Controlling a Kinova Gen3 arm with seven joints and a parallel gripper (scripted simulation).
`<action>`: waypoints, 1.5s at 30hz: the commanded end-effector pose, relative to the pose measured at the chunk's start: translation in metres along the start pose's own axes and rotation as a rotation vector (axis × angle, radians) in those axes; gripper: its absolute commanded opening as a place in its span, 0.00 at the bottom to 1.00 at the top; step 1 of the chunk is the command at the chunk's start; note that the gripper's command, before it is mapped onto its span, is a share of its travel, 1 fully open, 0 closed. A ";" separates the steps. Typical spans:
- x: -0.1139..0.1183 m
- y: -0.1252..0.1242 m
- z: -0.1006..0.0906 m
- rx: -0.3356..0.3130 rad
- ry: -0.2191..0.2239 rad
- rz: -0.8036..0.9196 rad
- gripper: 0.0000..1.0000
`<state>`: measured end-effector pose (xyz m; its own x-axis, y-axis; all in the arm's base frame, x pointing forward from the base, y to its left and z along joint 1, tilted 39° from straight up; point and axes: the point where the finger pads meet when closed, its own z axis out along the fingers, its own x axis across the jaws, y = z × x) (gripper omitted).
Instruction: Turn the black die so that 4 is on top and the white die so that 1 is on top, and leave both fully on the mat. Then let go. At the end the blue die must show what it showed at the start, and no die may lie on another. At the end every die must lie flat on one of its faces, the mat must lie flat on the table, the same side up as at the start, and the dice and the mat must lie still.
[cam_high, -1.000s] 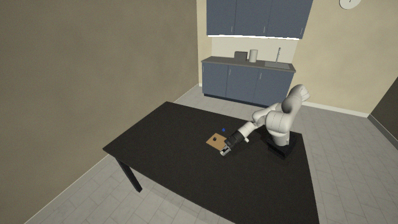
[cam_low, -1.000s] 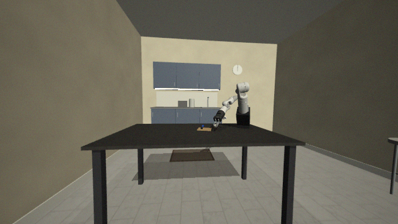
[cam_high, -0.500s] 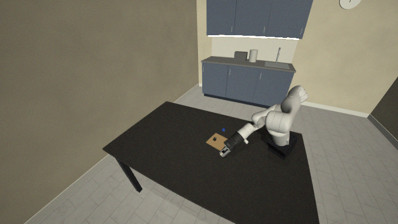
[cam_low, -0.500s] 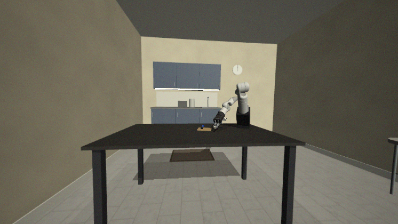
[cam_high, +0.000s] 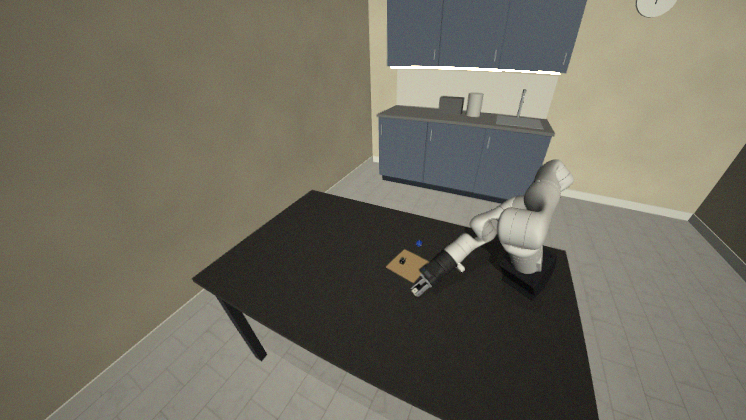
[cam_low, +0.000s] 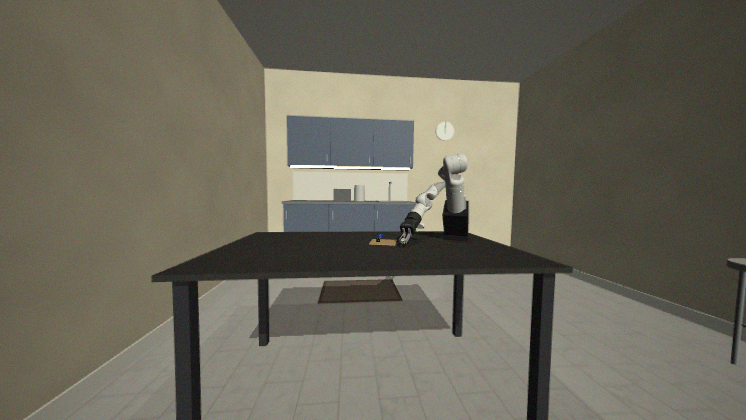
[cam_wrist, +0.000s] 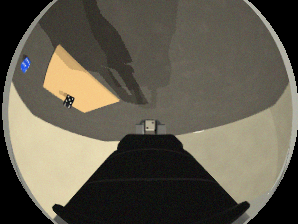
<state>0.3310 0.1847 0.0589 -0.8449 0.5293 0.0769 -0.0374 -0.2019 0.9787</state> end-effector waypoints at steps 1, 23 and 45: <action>0.001 -0.002 0.002 0.000 0.004 0.001 0.40; 0.001 -0.010 0.006 0.000 0.004 0.001 0.40; 0.001 -0.010 0.006 0.000 0.004 0.001 0.40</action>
<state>0.3334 0.1925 0.0496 -0.8472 0.5256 0.0776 -0.0357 -0.2020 0.9787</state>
